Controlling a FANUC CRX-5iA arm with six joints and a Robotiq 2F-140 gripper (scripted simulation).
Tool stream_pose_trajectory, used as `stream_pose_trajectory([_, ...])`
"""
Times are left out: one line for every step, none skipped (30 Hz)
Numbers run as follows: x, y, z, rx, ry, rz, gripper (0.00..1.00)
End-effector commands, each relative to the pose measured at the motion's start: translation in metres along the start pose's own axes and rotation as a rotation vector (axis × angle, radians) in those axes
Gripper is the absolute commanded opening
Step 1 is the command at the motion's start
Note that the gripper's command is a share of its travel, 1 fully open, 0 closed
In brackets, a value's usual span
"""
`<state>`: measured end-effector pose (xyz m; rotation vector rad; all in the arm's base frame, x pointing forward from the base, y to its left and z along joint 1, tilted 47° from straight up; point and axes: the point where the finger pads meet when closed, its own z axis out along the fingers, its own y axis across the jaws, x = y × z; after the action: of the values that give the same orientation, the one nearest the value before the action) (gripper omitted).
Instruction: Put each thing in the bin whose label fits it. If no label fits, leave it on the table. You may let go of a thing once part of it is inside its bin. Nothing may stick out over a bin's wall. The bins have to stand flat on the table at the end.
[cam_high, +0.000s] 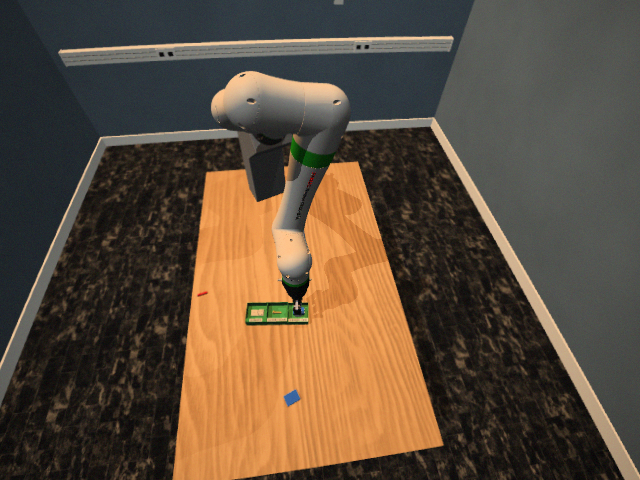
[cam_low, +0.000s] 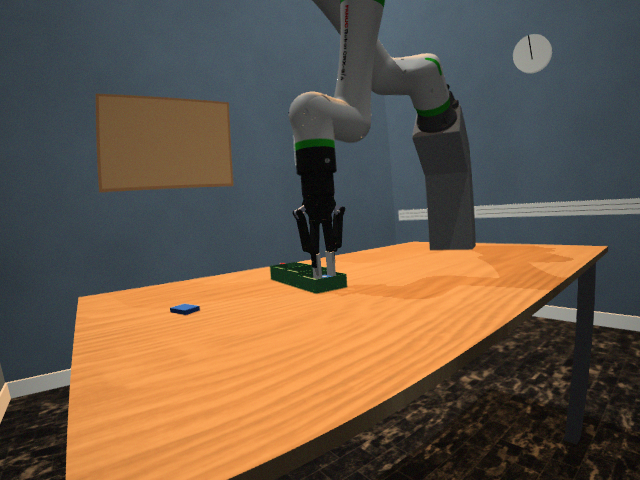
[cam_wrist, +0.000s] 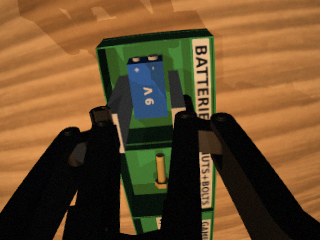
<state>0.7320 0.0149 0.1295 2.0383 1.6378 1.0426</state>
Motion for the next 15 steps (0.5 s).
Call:
stream_pose_trajectory([-0.0001, 0.0001, -0.0001, 0.0, 0.0, 0.0, 0.28])
stream_pose_trajectory([-0.0001, 0.0001, -0.0001, 0.0, 0.0, 0.0, 0.28])
stream_pose_trajectory([-0.0001, 0.0001, -0.0001, 0.0, 0.0, 0.0, 0.28])
stream_pose_trajectory([-0.0001, 0.0001, -0.0001, 0.0, 0.0, 0.0, 0.28])
stream_pose_trajectory([-0.0001, 0.0001, -0.0001, 0.0, 0.0, 0.0, 0.28])
stream_pose_trajectory([-0.0001, 0.0001, -0.0001, 0.0, 0.0, 0.0, 0.28])
stream_pose_trajectory([-0.0001, 0.0001, -0.0001, 0.0, 0.0, 0.0, 0.28])
stream_pose_trajectory([-0.0001, 0.0001, -0.0001, 0.0, 0.0, 0.0, 0.28])
stream_pose_trajectory([-0.0001, 0.0001, -0.0001, 0.0, 0.0, 0.0, 0.28])
stream_pose_trajectory([-0.0001, 0.0001, -0.0001, 0.0, 0.0, 0.0, 0.28])
stream_pose_trajectory([-0.0001, 0.0001, -0.0001, 0.0, 0.0, 0.0, 0.28])
stream_pose_trajectory([-0.0001, 0.0001, -0.0001, 0.0, 0.0, 0.0, 0.28])
stream_pose_trajectory([-0.0001, 0.0001, -0.0001, 0.0, 0.0, 0.0, 0.28])
stream_pose_trajectory([-0.0001, 0.0001, -0.0014, 0.0, 0.0, 0.0, 0.28])
stream_pose_trajectory([-0.0001, 0.0001, -0.0028, 0.0, 0.0, 0.0, 0.28])
